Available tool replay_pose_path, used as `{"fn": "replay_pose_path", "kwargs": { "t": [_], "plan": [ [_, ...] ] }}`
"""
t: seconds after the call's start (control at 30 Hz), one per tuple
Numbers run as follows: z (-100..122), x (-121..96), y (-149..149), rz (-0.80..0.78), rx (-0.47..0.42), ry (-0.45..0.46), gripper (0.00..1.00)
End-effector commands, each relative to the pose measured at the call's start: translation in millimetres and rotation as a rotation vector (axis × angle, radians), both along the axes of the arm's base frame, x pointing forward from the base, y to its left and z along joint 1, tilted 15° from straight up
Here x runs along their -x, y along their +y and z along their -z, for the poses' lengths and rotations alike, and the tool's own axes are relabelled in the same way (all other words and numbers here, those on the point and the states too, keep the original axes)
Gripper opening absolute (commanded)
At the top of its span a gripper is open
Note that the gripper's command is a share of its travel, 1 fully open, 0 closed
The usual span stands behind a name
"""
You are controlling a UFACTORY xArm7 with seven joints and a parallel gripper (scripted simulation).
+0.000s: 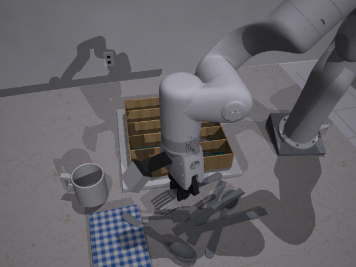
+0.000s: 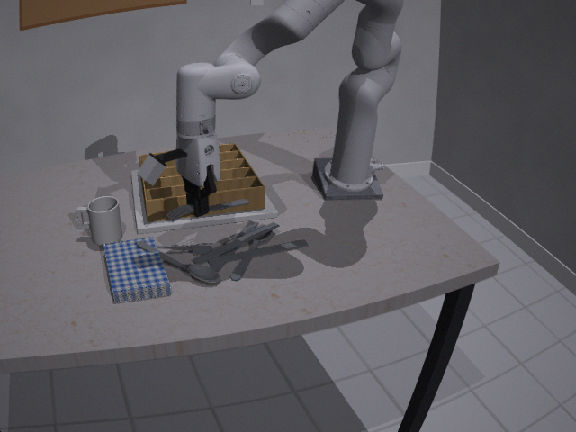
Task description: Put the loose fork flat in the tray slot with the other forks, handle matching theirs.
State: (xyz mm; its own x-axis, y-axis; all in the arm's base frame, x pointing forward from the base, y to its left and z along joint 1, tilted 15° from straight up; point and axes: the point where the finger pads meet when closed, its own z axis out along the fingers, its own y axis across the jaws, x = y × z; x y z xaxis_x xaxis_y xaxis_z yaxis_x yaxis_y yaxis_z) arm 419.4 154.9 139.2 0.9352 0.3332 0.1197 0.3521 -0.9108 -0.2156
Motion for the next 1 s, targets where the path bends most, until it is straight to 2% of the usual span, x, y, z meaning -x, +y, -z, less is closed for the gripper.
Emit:
{"fn": "replay_pose_path", "kwargs": {
  "t": [0.0,0.2,0.43,0.97],
  "plan": [
    [-29,5,-10,0.004,-0.013,-0.016,0.03],
    [-45,5,-15,0.004,-0.013,-0.016,0.03],
    [-53,6,-17,0.004,-0.013,-0.016,0.03],
    [-55,6,-17,0.004,-0.013,-0.016,0.03]
  ]
}}
